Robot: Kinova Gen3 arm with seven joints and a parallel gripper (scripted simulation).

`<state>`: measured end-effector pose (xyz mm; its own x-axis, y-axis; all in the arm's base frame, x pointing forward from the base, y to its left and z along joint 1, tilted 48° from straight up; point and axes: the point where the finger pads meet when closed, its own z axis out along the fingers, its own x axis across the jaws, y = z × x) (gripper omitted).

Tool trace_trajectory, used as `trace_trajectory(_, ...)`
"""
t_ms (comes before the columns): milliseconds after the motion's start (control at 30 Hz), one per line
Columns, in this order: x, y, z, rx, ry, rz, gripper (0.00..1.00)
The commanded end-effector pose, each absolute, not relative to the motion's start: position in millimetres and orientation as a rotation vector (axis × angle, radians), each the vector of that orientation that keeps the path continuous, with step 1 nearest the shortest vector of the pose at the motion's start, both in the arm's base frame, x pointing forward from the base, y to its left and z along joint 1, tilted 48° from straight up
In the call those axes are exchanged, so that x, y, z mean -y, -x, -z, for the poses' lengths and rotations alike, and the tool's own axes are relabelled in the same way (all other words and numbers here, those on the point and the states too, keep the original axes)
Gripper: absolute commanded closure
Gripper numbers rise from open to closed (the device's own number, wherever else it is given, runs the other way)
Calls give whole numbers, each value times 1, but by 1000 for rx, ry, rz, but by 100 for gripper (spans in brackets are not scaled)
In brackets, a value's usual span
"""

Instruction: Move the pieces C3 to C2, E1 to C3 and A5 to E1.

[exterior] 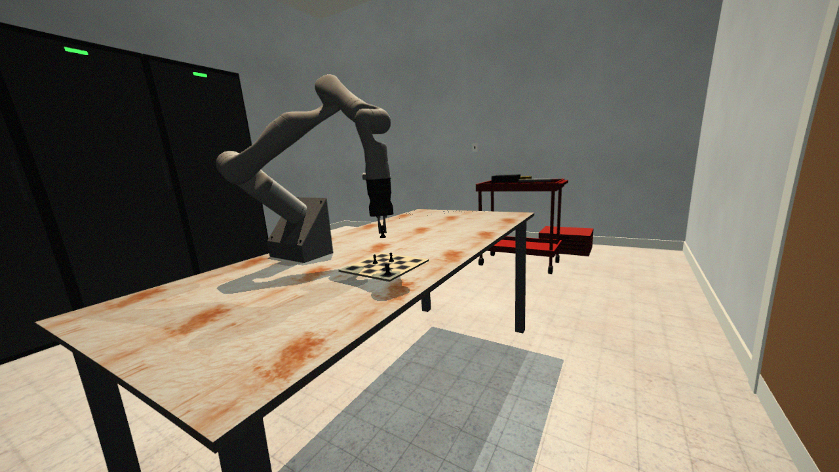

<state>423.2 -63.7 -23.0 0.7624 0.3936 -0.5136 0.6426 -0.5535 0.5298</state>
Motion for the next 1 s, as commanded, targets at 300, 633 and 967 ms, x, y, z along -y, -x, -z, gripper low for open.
trace_trajectory(300,94,-419,47,-774,-2221,446,100)
trace_trajectory(633,123,-416,74,-774,-2221,445,100)
trace_trajectory(967,131,-417,83,-782,-2218,442,100)
